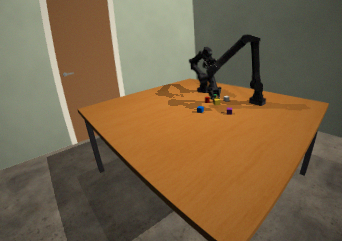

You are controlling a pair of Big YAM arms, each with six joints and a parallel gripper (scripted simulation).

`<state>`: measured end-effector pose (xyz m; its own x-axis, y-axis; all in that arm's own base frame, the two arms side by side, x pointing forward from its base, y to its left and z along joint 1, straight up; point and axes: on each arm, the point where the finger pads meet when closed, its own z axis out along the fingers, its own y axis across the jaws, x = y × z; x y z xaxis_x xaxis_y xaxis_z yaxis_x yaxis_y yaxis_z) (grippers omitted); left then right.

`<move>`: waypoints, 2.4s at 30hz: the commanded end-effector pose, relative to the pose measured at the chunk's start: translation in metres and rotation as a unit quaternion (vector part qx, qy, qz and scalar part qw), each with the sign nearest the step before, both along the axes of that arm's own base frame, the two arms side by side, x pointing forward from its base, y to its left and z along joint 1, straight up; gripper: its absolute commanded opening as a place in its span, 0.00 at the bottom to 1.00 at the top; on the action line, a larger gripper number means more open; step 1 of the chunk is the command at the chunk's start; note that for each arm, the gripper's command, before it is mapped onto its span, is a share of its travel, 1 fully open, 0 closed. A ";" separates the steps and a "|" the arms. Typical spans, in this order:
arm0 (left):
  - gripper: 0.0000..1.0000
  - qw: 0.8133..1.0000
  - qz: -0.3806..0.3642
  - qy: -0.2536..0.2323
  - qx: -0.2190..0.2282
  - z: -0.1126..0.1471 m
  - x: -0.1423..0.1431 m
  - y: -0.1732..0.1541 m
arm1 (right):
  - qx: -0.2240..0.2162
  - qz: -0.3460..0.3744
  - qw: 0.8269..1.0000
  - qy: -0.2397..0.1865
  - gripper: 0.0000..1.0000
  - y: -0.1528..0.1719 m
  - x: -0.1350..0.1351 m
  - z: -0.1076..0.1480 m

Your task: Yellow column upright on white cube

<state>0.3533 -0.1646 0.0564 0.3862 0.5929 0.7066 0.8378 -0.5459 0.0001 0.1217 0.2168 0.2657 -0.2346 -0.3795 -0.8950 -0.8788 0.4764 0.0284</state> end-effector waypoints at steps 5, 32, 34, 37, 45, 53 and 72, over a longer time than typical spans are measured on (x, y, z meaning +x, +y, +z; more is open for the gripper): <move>0.35 1.000 0.000 -0.004 -0.003 0.003 0.007 -0.006 | -0.014 0.052 0.999 -0.003 1.00 -0.034 -0.048 0.103; 0.35 0.999 0.026 -0.033 -0.022 0.059 -0.151 -0.060 | -0.035 0.092 0.995 0.004 1.00 -0.067 -0.074 0.137; 0.35 0.999 0.021 -0.028 -0.020 0.066 -0.174 -0.066 | -0.035 0.092 0.995 0.004 1.00 -0.067 -0.074 0.137; 0.35 0.999 0.017 -0.025 -0.019 0.071 -0.191 -0.070 | -0.035 0.092 0.995 0.004 1.00 -0.067 -0.074 0.137; 0.35 1.000 0.003 -0.007 -0.003 0.077 -0.228 -0.081 | -0.035 0.092 0.995 0.004 1.00 -0.067 -0.074 0.137; 0.35 0.998 -0.023 0.035 -0.036 0.080 -0.225 -0.076 | -0.035 0.092 0.995 0.004 1.00 -0.067 -0.074 0.137; 0.35 0.883 -0.050 0.253 -0.392 0.071 -0.219 -0.064 | -0.042 0.091 0.995 0.003 1.00 -0.063 -0.071 0.128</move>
<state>0.1318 -0.2274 0.1366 0.5349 0.8308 -0.1537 0.8441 -0.5337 0.0523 0.0526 0.1553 0.3806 -0.1649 -0.5035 -0.8481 -0.9494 0.3141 -0.0018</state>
